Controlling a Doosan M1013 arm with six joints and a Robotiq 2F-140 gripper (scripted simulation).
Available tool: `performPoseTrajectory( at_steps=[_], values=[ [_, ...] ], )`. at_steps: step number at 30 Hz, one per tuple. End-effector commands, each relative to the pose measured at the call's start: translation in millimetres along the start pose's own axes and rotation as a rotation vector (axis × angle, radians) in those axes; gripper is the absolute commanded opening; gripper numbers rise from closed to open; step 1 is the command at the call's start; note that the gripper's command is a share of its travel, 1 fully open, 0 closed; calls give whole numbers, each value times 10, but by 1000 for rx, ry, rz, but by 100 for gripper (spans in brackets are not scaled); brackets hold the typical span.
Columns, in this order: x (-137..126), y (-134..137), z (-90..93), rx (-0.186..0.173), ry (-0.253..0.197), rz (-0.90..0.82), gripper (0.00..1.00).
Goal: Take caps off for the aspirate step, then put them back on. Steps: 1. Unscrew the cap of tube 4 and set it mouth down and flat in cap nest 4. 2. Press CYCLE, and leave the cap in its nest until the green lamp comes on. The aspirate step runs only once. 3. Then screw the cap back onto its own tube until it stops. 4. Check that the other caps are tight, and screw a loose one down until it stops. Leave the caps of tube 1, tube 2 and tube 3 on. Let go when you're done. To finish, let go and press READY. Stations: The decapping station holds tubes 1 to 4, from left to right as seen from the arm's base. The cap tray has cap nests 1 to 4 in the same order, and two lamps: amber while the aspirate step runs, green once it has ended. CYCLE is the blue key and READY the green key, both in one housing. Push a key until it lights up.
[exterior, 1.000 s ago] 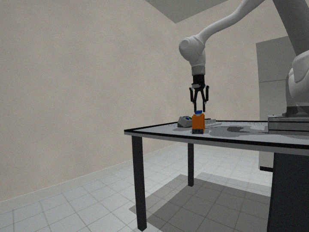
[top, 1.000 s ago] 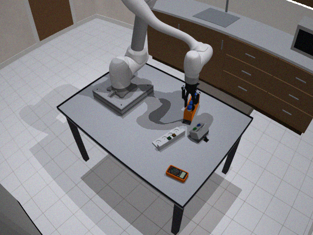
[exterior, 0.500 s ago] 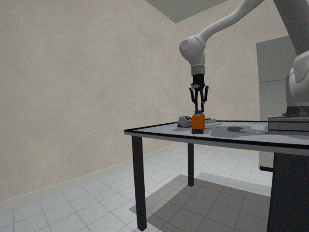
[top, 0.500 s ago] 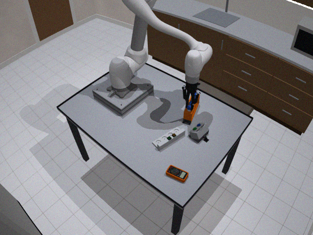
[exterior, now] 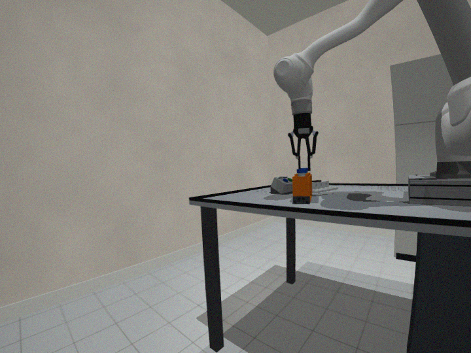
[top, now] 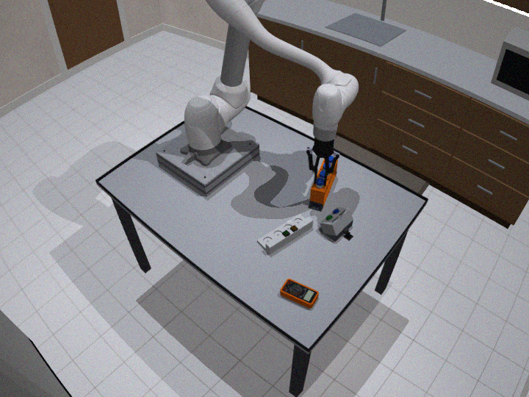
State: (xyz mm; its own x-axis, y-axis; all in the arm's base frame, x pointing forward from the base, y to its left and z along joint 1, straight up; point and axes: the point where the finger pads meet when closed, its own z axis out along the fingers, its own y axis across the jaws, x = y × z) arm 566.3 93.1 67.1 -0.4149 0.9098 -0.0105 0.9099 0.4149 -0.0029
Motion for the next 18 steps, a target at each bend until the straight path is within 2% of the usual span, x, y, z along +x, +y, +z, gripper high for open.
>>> performPoseTrajectory(
  at_steps=[1,4,5,17,18],
  values=[
    [-2,5,-5,-5,10,-114,30],
    [-2,5,-4,-5,10,-114,30],
    [-1,5,-8,-5,10,-114,41],
    [-2,5,-7,-5,10,-114,41],
    [-2,5,-13,-4,10,-31,41]
  ],
)
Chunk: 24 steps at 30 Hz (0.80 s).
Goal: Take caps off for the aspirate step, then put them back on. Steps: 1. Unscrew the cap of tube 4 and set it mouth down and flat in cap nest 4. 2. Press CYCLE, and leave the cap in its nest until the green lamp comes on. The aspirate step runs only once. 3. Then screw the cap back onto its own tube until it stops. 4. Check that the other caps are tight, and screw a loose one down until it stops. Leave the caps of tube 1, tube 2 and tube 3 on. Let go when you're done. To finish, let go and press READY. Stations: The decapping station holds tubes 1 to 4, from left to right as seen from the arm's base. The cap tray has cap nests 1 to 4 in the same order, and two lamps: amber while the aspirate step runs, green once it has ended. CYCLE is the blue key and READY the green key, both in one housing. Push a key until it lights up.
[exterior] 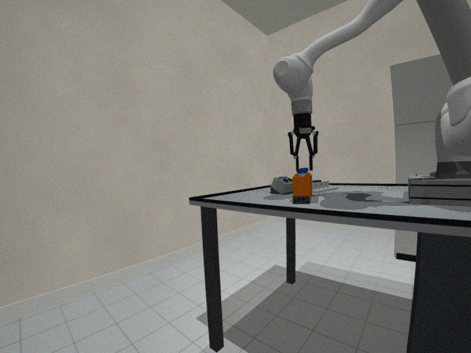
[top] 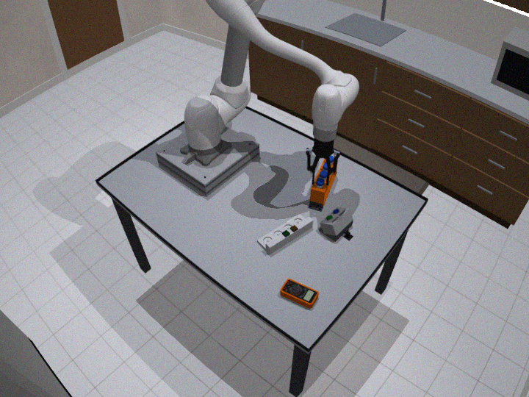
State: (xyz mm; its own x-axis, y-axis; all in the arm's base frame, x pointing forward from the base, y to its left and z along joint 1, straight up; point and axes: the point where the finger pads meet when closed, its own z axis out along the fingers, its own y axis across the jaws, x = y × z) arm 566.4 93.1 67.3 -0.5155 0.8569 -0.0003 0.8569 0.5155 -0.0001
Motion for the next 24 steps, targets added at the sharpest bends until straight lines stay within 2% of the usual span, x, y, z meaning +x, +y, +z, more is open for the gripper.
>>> performPoseTrajectory(
  at_steps=[1,2,3,19,20,24],
  values=[
    [-1,4,-17,-1,0,166,41],
    [-1,4,-22,-1,0,249,41],
    [-2,5,-27,-1,0,261,41],
    [-3,5,-78,-1,0,261,41],
    [-3,5,-78,-1,0,261,30],
    [-3,5,-78,-1,0,261,30]
  ],
)
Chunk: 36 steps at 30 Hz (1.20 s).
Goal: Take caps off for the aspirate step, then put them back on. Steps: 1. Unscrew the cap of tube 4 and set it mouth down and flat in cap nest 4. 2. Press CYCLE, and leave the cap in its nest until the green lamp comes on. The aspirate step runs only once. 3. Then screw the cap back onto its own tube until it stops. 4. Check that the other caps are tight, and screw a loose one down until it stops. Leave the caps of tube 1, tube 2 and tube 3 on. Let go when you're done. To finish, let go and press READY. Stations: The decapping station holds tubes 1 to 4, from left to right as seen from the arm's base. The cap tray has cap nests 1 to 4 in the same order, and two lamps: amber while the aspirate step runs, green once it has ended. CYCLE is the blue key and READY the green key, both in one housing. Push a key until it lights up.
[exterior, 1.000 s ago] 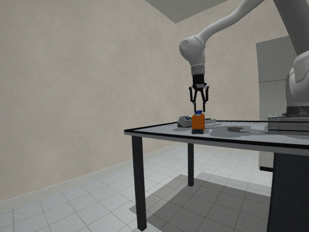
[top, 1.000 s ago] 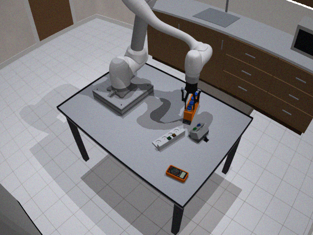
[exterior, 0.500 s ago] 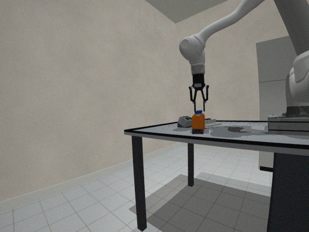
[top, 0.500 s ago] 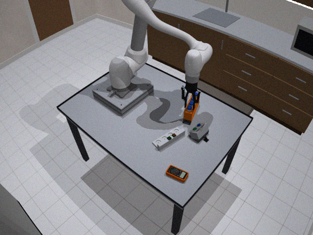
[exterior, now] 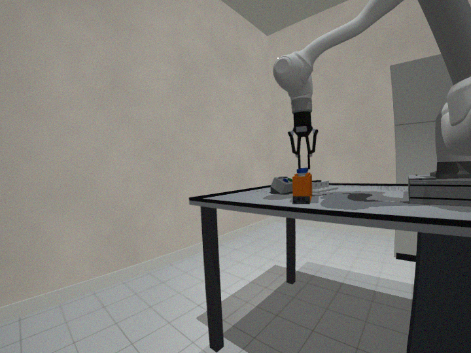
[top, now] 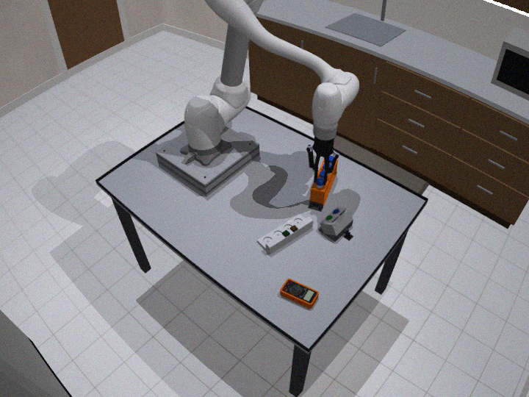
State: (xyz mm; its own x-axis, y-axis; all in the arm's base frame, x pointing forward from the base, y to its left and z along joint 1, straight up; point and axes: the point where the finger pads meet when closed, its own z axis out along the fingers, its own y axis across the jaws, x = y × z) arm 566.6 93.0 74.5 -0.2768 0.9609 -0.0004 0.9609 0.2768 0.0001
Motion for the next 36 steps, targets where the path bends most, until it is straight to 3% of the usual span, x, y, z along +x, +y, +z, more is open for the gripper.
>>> performPoseTrajectory(
  at_steps=[1,10,19,25,28,36],
  values=[
    [0,4,-6,-1,0,0,30],
    [0,4,-6,-1,0,0,30],
    [0,4,-277,-1,0,0,30],
    [0,4,-361,-1,0,0,30],
    [-229,-95,-361,-1,0,-250,30],
    [-640,-274,-361,0,-3,-677,30]
  ],
)
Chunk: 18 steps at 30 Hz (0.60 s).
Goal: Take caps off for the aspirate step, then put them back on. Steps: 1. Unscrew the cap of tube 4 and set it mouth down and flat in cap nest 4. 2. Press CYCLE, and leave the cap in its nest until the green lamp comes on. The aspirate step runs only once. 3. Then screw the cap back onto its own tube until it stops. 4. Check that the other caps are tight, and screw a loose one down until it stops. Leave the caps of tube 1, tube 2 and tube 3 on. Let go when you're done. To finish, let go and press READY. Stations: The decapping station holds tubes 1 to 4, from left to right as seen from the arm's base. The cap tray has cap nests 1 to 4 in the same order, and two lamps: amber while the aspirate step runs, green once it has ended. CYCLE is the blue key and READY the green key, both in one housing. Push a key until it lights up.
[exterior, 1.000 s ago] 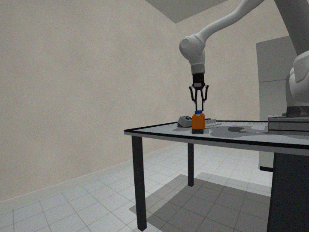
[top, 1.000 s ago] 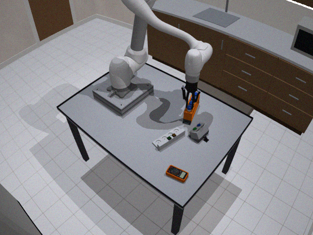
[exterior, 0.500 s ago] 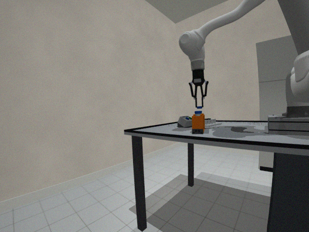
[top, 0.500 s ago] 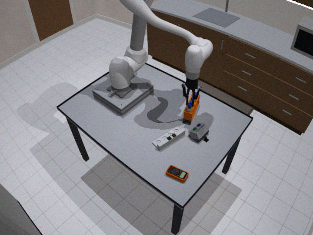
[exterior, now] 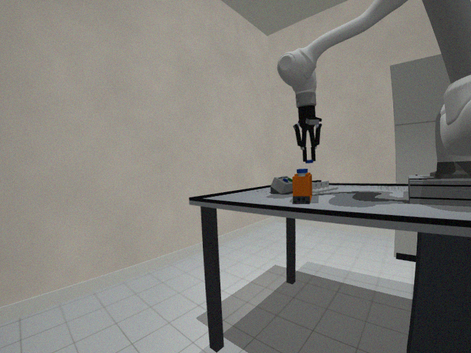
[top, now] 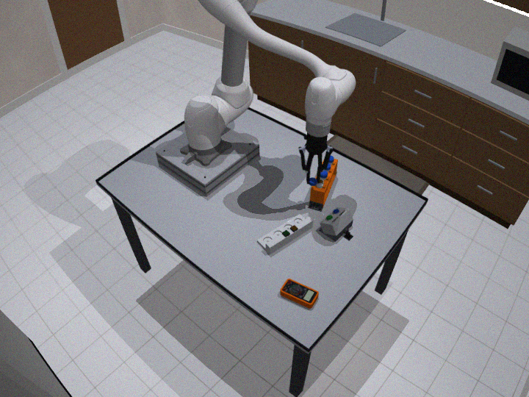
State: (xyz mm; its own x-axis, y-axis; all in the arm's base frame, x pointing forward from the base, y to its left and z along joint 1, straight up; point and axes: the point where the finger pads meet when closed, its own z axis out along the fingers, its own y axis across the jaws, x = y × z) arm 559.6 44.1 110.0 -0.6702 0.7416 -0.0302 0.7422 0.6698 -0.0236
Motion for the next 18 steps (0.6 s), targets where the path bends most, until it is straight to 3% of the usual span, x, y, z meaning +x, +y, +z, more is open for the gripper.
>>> performPoseTrajectory(
  at_steps=[1,2,7,18],
  values=[
    [-139,-147,2,-26,25,-222,30],
    [-139,-147,2,-26,25,-222,30],
    [-381,-430,16,-31,20,-565,30],
    [-914,-1054,46,-32,21,-578,30]
  ],
)
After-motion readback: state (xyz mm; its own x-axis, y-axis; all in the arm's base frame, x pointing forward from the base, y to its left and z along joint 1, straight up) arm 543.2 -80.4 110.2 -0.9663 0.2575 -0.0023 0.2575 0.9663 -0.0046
